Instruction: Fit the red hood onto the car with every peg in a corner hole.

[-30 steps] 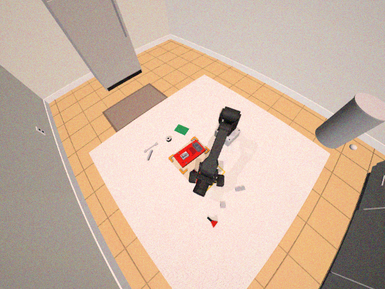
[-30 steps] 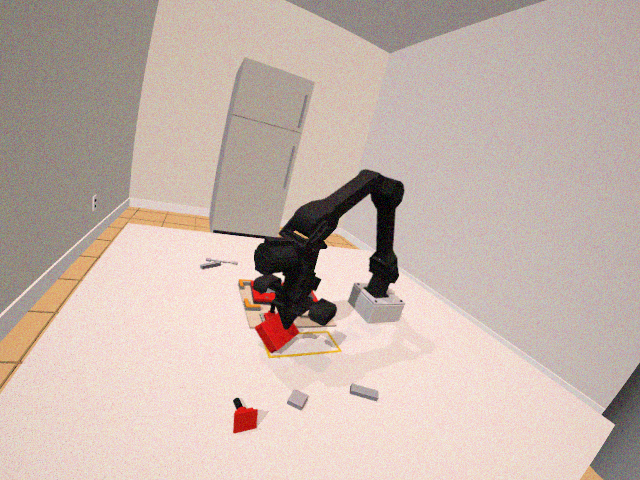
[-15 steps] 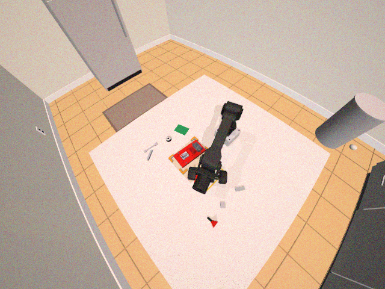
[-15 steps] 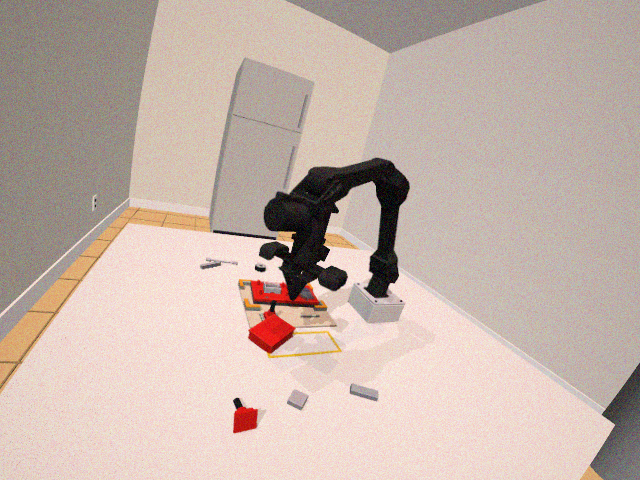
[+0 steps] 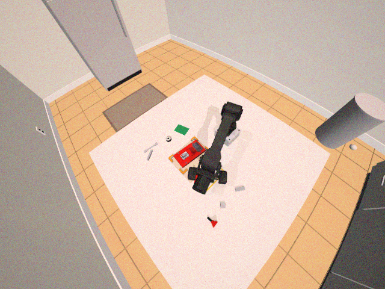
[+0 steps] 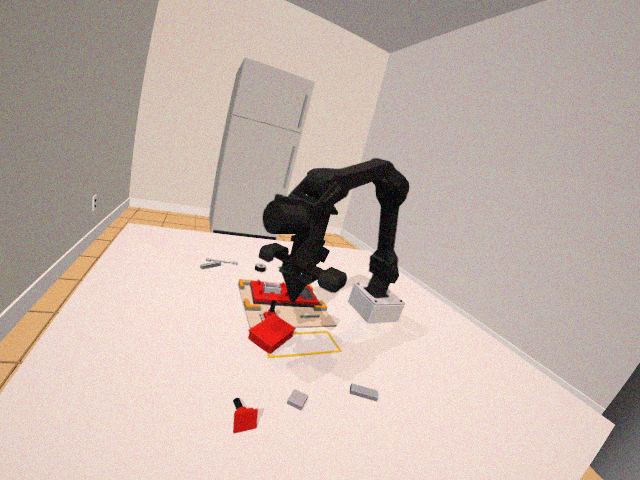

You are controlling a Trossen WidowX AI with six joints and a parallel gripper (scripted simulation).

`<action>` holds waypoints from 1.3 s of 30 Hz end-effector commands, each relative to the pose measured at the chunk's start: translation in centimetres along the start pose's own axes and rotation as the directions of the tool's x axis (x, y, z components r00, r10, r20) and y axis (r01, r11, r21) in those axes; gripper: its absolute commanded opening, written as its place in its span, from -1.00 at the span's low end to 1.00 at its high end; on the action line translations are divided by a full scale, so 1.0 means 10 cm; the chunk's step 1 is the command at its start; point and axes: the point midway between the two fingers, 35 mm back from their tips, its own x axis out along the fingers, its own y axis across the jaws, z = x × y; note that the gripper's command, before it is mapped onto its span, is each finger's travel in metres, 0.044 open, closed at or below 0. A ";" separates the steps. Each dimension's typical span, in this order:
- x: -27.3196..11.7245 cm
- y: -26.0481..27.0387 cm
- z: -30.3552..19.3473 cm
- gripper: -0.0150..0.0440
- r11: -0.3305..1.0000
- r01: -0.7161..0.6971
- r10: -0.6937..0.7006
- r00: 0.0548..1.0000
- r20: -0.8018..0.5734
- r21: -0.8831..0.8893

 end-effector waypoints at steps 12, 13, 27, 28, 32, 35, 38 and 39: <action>0.11 0.09 0.01 0.58 0.725 0.001 0.000 1.000 0.002 -0.689; 0.12 0.09 0.01 0.67 0.673 0.002 0.000 1.000 0.002 -0.740; 0.26 0.21 0.04 1.00 -0.273 0.006 0.000 1.000 0.006 -0.962; 0.27 0.21 0.04 1.00 -0.342 0.006 0.000 1.000 0.006 -0.940; 0.31 0.25 0.05 1.00 -0.596 0.005 0.000 1.000 0.007 -0.803; 0.34 0.27 0.06 1.00 -0.755 0.005 -0.001 1.000 0.008 -0.655; 0.37 0.30 0.07 1.00 -0.879 0.003 -0.001 1.000 0.009 -0.477; 0.38 0.30 0.07 1.00 -0.911 0.003 -0.001 1.000 0.009 -0.412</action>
